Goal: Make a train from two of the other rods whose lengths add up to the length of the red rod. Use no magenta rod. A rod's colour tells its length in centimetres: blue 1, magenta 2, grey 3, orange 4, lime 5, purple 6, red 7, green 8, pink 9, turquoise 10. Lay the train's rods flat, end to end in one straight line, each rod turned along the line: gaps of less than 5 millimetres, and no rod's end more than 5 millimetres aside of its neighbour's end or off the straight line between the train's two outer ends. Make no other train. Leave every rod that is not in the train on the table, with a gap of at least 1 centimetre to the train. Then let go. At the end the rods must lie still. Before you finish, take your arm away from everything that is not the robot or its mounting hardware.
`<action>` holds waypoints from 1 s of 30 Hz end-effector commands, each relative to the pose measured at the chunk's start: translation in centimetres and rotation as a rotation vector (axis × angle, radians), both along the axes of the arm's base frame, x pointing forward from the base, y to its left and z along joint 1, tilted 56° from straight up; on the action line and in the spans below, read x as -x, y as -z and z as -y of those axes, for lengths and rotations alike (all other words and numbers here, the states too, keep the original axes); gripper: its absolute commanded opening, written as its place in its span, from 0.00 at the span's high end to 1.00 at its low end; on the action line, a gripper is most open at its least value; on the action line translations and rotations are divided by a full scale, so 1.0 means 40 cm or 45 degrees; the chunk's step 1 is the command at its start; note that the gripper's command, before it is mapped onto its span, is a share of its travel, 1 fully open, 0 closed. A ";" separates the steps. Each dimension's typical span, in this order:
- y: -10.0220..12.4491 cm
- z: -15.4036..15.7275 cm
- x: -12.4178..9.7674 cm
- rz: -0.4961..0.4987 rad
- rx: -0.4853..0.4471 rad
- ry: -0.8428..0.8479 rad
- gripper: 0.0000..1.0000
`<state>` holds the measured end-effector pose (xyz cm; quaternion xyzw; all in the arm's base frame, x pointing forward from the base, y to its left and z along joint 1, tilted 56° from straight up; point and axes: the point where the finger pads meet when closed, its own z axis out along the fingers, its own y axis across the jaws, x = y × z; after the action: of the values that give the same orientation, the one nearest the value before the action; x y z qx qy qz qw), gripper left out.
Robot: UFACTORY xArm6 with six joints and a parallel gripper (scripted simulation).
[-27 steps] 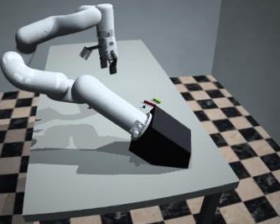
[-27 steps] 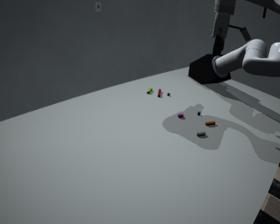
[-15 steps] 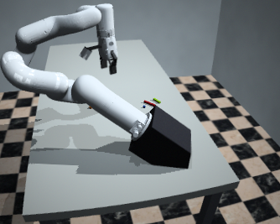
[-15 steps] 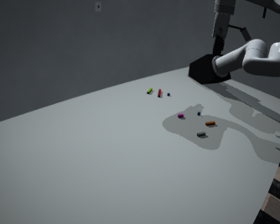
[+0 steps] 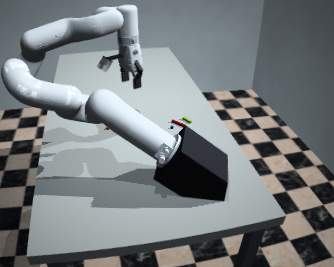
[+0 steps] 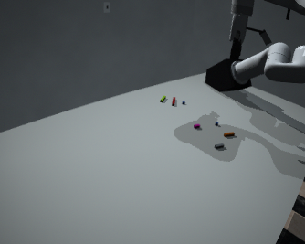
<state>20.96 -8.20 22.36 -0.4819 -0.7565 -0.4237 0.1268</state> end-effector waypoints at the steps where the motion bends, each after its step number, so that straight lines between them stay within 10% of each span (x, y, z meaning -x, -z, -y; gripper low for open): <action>1: 0.043 0.017 -0.034 0.144 0.006 -0.078 0.00; 30: 0.365 0.043 -0.147 0.825 0.146 -0.451 0.00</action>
<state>26.22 -9.89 10.25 -0.2313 -0.8446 -0.4806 -0.0465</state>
